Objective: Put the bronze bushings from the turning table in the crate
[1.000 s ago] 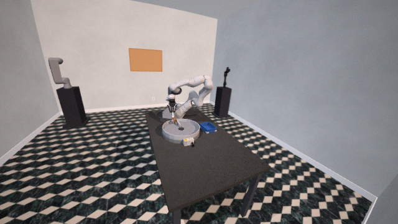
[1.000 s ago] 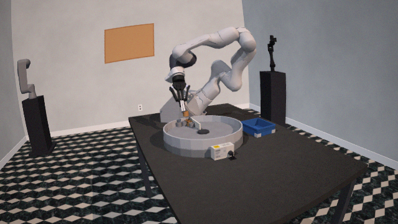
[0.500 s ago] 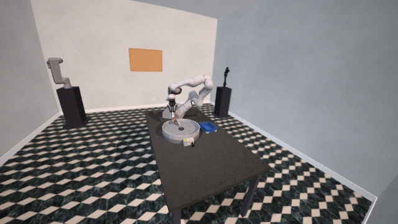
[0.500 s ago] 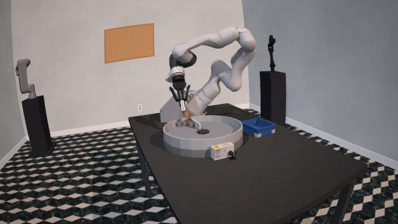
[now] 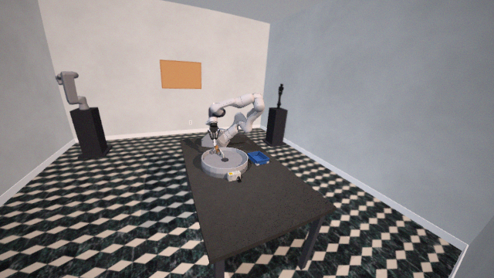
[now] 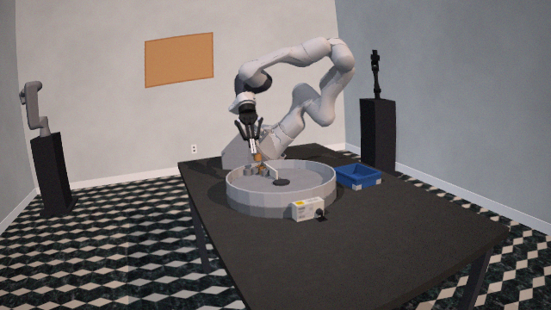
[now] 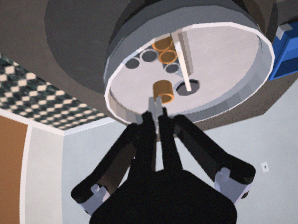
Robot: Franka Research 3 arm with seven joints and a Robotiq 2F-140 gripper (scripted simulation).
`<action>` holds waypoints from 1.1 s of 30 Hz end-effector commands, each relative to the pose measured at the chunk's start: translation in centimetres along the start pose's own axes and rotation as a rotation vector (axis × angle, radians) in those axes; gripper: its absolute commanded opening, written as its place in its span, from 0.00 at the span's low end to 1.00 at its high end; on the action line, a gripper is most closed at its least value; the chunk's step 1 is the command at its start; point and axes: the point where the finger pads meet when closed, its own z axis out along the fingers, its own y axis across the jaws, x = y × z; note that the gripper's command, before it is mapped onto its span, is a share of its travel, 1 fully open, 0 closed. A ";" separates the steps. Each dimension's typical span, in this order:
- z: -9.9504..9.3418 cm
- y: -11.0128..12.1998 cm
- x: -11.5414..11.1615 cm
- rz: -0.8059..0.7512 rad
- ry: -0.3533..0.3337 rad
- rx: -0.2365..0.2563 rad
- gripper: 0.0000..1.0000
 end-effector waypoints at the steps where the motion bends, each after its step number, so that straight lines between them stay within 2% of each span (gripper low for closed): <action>1: -0.1 -0.1 -0.1 0.003 0.001 0.003 0.00; 8: -0.1 0.0 -0.1 0.001 0.001 0.001 0.00; 16: 0.1 1.1 -0.4 -0.024 0.002 -0.020 0.00; 21: 0.5 3.5 -0.8 -0.077 0.003 -0.065 0.00; 29: 1.5 9.3 -1.8 -0.205 0.005 -0.173 0.00; 31: 1.5 9.3 -1.8 -0.205 0.005 -0.173 0.00; 33: 1.8 11.1 -2.1 -0.241 0.005 -0.205 0.00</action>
